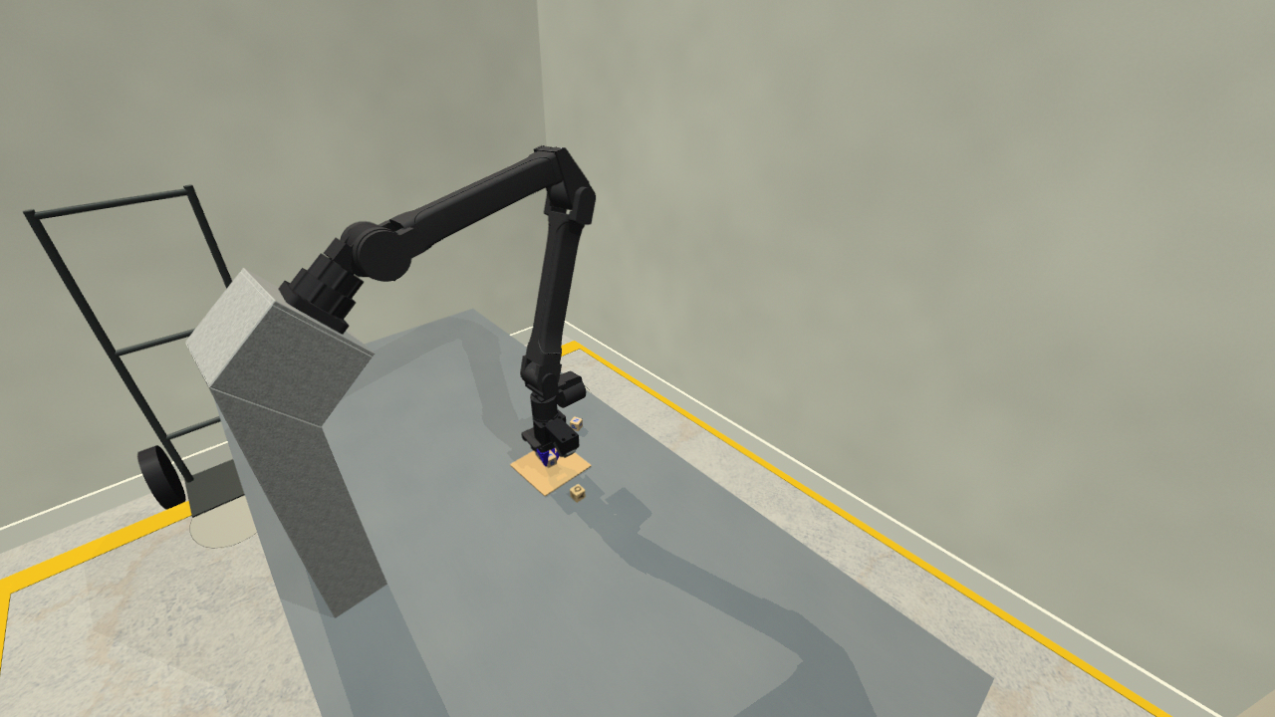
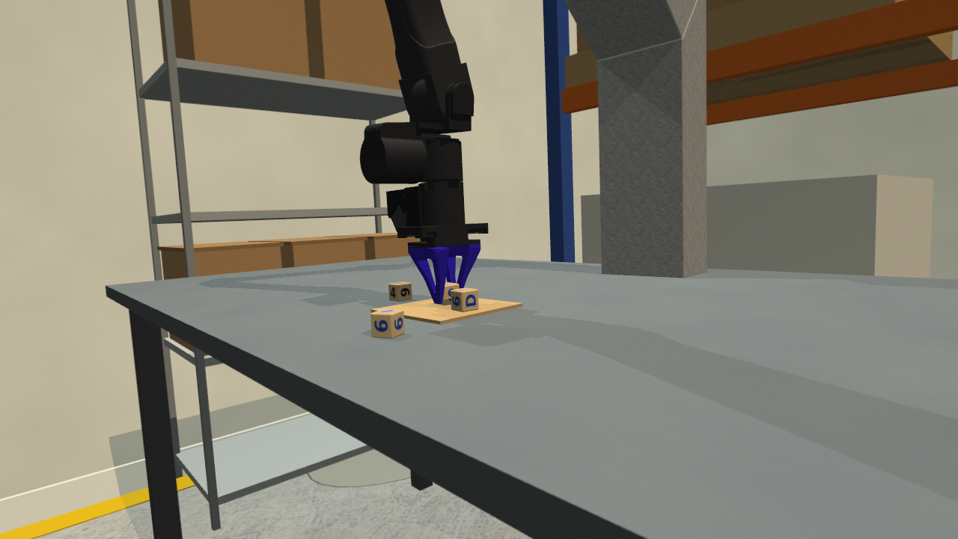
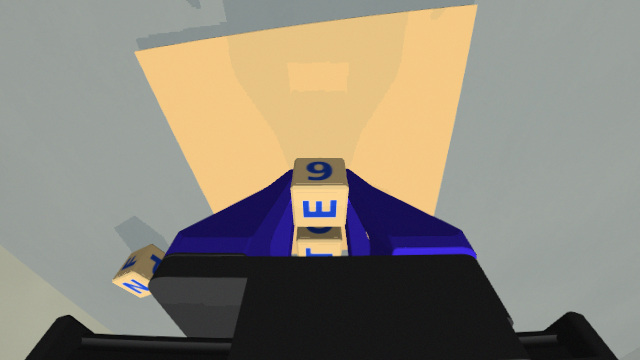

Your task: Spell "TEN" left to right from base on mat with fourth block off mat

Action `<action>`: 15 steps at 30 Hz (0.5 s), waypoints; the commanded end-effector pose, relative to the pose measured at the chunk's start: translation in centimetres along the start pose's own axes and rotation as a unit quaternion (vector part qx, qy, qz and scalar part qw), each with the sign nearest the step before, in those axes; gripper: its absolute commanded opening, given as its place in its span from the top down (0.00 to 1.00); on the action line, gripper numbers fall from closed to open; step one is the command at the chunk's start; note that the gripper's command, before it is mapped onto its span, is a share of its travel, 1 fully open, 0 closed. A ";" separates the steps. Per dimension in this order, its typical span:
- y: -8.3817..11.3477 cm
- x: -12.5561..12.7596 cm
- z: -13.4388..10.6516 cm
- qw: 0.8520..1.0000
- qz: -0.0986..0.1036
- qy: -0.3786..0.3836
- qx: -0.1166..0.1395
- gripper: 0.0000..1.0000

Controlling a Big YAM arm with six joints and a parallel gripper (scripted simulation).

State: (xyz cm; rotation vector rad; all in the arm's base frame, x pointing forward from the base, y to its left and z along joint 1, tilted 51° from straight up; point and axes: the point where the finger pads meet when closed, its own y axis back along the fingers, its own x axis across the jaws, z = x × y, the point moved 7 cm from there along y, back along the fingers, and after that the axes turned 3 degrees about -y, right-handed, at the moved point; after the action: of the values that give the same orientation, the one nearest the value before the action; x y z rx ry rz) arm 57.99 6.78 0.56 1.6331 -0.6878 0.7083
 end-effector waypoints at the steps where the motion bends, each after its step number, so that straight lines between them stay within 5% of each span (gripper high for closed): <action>1: 0.4 0.4 0.0 1.000 0.007 -0.005 0.000 0.78; 15: 0.4 0.4 0.0 1.000 0.008 -0.005 -0.001 0.78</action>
State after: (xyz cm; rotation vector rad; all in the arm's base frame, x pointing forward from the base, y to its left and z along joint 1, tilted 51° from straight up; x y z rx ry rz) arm 57.99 6.78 0.56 1.6331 -0.6878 0.7083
